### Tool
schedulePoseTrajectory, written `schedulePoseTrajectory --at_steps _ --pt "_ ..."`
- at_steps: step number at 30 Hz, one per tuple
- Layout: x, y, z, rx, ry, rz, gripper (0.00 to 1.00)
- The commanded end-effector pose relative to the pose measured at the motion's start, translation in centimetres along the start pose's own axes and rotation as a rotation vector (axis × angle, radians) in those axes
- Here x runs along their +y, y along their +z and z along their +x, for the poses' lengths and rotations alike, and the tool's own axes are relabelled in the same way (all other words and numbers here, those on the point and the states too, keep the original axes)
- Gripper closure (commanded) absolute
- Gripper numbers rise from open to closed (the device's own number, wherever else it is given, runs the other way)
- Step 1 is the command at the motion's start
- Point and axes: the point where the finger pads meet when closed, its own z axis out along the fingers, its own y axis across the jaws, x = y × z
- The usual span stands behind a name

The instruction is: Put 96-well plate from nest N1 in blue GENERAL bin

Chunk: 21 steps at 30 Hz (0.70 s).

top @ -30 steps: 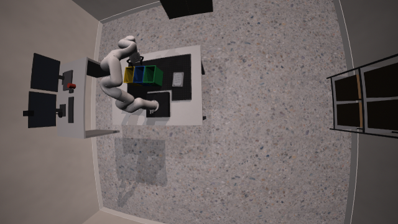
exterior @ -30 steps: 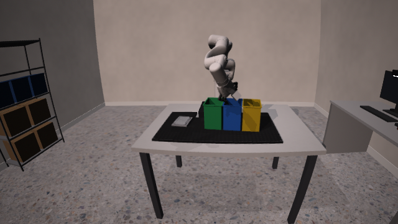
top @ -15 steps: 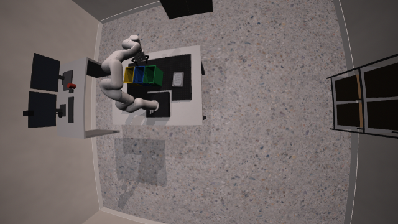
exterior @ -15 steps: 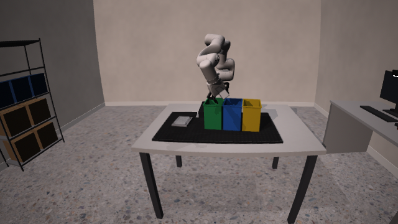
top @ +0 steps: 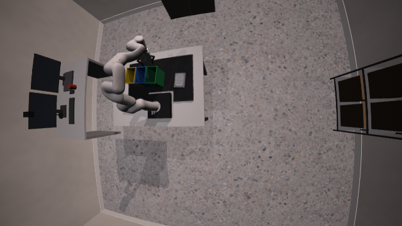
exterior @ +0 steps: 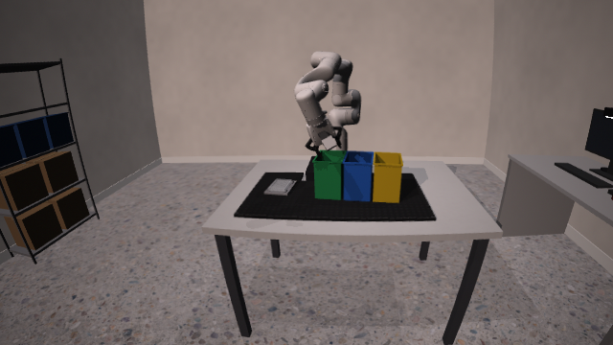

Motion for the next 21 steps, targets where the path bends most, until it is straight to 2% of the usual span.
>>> schedulePoseTrajectory --at_steps 1,4,5,7,10,17,19,21 --pt "2.2 -0.9 -1.4 0.016 0.017 -0.019 0.0" --pt "2.4 -1.0 -1.5 0.016 0.017 -0.019 0.0" --pt "2.8 -1.1 -1.8 0.031 0.041 -0.036 0.0" --pt "2.8 -1.1 -1.8 0.031 0.041 -0.036 0.0" --pt "3.9 -1.5 -2.8 0.076 0.114 -0.088 0.0" --pt "6.4 -2.4 -5.0 0.078 0.118 -0.091 0.0" --pt "6.5 -2.4 -5.1 0.078 0.118 -0.091 0.0" --pt "7.1 -2.6 -5.8 0.107 0.167 -0.126 0.0"
